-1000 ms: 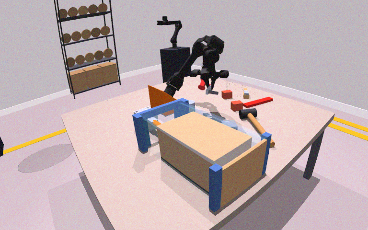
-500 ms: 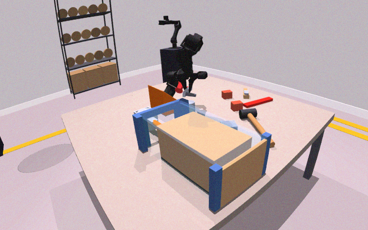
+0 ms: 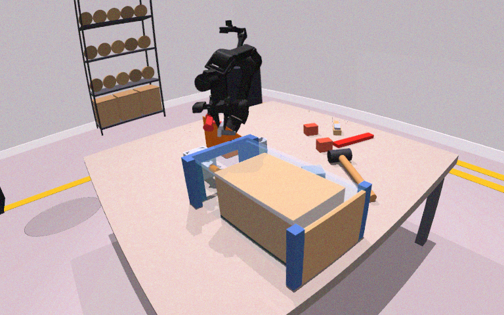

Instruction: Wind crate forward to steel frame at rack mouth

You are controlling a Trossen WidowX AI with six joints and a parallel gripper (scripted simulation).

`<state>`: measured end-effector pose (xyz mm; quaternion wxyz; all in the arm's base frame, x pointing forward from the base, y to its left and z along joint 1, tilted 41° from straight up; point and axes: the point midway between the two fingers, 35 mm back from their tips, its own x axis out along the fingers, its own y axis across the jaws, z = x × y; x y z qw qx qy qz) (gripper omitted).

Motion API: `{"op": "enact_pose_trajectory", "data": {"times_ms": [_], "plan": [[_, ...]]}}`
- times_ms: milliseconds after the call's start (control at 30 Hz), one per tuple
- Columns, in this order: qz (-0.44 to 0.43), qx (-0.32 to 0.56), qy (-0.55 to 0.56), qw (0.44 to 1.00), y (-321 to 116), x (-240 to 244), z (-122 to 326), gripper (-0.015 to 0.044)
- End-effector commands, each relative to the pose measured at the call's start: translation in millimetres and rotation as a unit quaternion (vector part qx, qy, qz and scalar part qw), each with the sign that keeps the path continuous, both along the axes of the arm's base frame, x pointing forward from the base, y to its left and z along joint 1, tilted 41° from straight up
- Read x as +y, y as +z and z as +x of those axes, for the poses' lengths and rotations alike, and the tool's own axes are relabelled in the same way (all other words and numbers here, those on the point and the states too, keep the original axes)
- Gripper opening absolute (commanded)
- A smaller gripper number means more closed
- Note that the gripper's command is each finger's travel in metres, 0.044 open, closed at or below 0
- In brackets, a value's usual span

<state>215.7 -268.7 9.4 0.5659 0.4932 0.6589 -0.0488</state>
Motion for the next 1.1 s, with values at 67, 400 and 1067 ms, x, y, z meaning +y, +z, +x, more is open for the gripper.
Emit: {"op": "enact_pose_trajectory", "data": {"times_ms": [67, 400, 1067], "plan": [[-0.005, -0.029, 0.044, 0.999, -24, -22, -35, 0.0000], [0.002, -0.065, 0.095, 0.993, -51, -35, -77, 0.0000], [-0.093, 0.005, 0.121, 0.988, -53, -32, -78, 0.0000]]}}
